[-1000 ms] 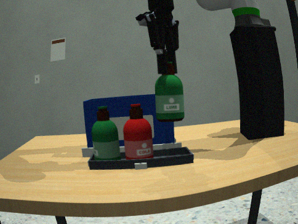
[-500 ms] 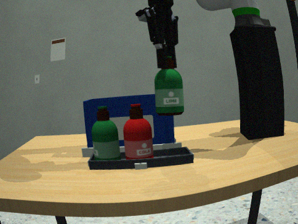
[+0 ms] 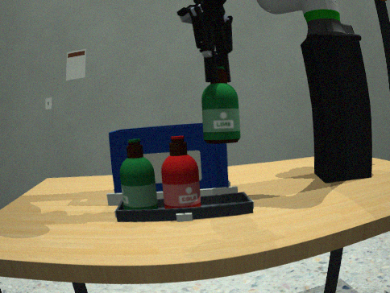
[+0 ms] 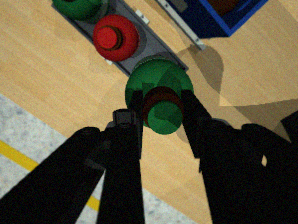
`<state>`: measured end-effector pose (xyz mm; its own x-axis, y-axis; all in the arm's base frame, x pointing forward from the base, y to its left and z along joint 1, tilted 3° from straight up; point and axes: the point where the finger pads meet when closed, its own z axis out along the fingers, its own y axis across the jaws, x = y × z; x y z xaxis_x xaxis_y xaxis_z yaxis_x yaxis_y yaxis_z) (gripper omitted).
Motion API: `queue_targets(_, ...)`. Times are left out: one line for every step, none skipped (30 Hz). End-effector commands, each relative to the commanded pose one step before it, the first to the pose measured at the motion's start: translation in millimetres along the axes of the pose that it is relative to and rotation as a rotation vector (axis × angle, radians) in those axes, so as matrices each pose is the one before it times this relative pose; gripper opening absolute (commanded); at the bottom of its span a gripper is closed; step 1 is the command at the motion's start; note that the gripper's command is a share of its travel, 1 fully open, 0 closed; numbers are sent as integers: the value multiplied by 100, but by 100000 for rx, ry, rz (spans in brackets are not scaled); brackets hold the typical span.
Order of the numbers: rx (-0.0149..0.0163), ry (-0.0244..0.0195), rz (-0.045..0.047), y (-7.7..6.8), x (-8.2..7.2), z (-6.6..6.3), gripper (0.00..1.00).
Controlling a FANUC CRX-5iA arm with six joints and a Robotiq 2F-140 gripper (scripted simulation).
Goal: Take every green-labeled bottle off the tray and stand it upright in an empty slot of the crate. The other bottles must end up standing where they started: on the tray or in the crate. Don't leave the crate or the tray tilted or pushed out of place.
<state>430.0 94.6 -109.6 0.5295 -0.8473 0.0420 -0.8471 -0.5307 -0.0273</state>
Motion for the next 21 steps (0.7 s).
queue_targets(156, 44, -27, -75, 20, -361, 10)
queue_targets(0, 0, 0, 1, 1, -105, 10)
queue_targets(0, 0, 0, 1, 1, -104, 10)
queue_targets(0, 0, 0, 1, 0, -103, 10)
queue_targets(0, 0, 0, 1, 1, -102, 10)
queue_targets(0, 0, 0, 1, 1, -101, 10)
queue_targets(0, 0, 0, 1, 1, -100, 10)
queue_targets(0, 0, 0, 1, 0, -99, 10)
queue_targets(0, 0, 0, 0, 0, 0, 10)
queue_targets(0, 0, 0, 0, 0, 0, 10)
queue_targets(0, 0, 0, 1, 0, -97, 10)
queue_targets(0, 0, 0, 1, 1, -97, 10)
queue_targets(0, 0, 0, 1, 1, -96, 10)
queue_targets(0, 0, 0, 1, 0, -94, 10)
queue_targets(0, 0, 0, 1, 0, -93, 10)
queue_targets(0, 0, 0, 1, 0, -92, 10)
queue_targets(0, 0, 0, 1, 0, -91, 10)
queue_targets(0, 0, 0, 1, 1, -90, 10)
queue_targets(0, 0, 0, 1, 0, -88, 10)
queue_targets(0, 0, 0, 1, 0, -87, 10)
queue_targets(0, 0, 0, 1, 0, -86, 10)
